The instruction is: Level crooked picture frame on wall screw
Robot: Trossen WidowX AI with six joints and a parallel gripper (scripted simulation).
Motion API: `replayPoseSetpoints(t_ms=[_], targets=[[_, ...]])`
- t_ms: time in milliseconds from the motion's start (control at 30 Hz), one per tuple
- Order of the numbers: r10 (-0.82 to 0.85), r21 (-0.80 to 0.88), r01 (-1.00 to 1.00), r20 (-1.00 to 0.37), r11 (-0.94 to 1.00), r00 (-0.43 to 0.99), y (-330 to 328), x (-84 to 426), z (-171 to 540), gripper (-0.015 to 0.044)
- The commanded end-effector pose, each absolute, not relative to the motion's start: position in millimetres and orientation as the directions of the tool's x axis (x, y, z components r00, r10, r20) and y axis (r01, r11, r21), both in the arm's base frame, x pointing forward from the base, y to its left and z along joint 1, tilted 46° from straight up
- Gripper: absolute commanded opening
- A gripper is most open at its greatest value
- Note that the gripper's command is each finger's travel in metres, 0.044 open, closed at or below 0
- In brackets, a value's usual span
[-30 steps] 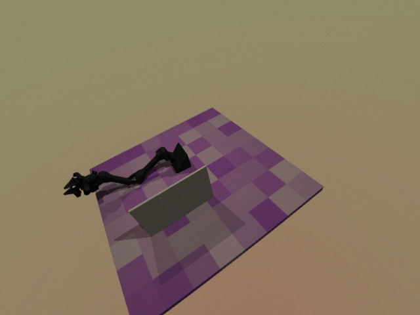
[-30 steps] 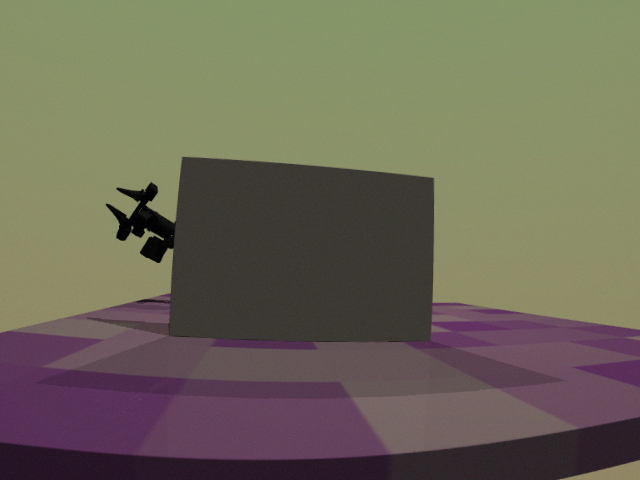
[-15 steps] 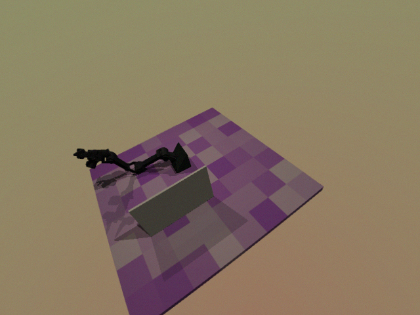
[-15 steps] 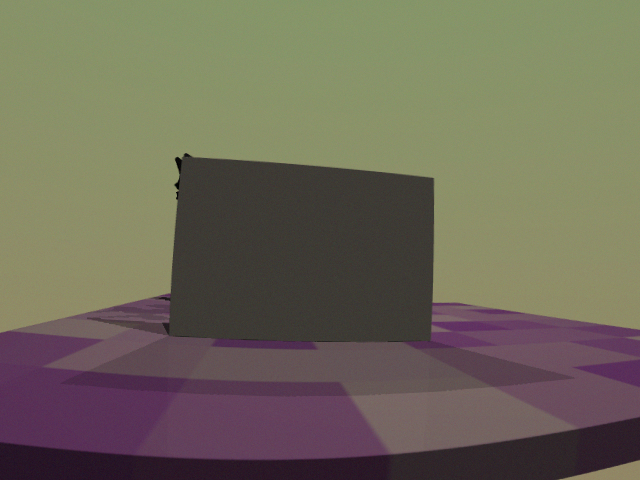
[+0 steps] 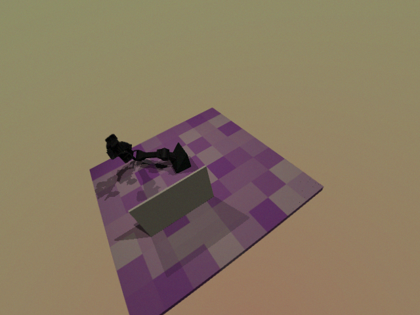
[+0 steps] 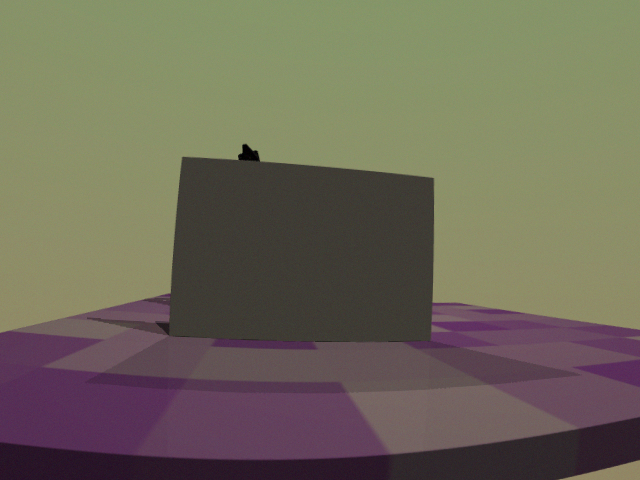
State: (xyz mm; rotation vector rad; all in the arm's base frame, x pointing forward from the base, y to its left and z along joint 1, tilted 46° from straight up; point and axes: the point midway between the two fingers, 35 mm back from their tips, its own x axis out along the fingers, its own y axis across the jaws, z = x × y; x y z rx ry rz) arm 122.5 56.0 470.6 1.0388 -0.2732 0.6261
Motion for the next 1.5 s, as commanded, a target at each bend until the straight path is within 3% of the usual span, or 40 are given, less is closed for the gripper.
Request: replayPoseSetpoints(t_ms=[0,367,1467], targets=[[0.329,0.683,-0.489,0.363,0.543,0.872,66,151,417,0.0260],[0.143,0.480,-0.107,-0.038,0.870,0.989,46,209,254,0.0260],[0.139,0.476,-0.101,-0.045,0.873,0.989,45,210,251,0.0260]])
